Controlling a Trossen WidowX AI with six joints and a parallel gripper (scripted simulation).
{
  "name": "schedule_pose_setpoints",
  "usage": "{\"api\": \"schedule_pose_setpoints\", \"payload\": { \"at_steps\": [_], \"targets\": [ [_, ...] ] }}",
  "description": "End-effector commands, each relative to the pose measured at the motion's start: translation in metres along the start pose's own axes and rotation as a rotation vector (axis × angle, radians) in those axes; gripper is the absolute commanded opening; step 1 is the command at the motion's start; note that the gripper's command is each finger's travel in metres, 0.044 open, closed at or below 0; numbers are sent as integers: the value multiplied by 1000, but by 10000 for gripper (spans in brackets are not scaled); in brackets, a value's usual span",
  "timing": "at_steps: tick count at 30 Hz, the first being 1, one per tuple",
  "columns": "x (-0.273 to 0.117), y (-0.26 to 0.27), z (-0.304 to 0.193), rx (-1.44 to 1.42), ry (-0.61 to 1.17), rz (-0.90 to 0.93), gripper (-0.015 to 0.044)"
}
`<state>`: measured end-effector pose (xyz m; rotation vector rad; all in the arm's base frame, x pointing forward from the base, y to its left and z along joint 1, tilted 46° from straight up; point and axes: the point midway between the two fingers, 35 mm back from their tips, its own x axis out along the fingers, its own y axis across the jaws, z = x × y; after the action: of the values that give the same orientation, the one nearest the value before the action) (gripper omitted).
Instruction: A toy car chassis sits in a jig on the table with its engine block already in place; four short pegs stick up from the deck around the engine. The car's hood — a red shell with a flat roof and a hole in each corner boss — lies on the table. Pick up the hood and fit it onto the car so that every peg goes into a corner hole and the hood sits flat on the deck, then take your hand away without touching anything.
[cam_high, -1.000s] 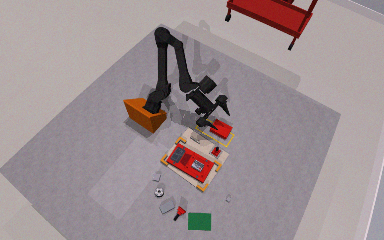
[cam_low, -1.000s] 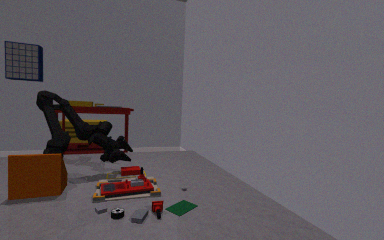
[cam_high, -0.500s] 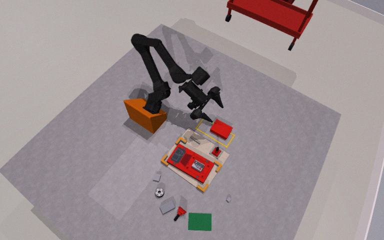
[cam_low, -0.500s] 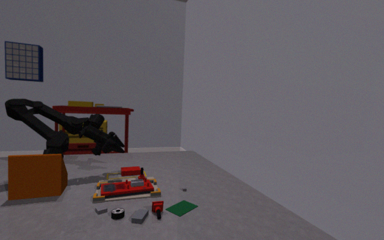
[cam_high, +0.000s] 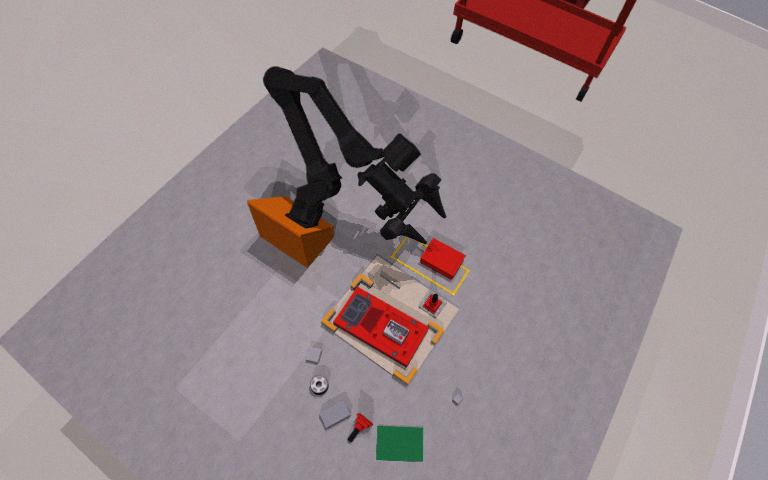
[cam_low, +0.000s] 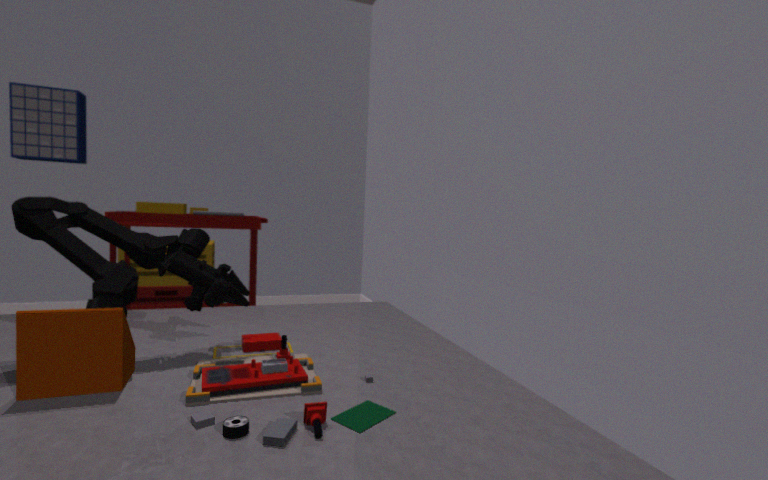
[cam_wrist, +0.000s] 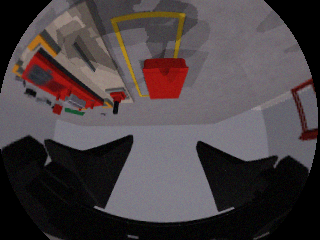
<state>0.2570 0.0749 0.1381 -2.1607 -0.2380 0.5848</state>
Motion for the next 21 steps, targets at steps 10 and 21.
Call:
{"api": "schedule_pose_setpoints", "payload": {
  "at_steps": [10, 21],
  "targets": [
    [17, -2, 1, 469, -158, 155, 440],
    [40, -2, 2, 1293, -278, 541, 440]
  ]
}}
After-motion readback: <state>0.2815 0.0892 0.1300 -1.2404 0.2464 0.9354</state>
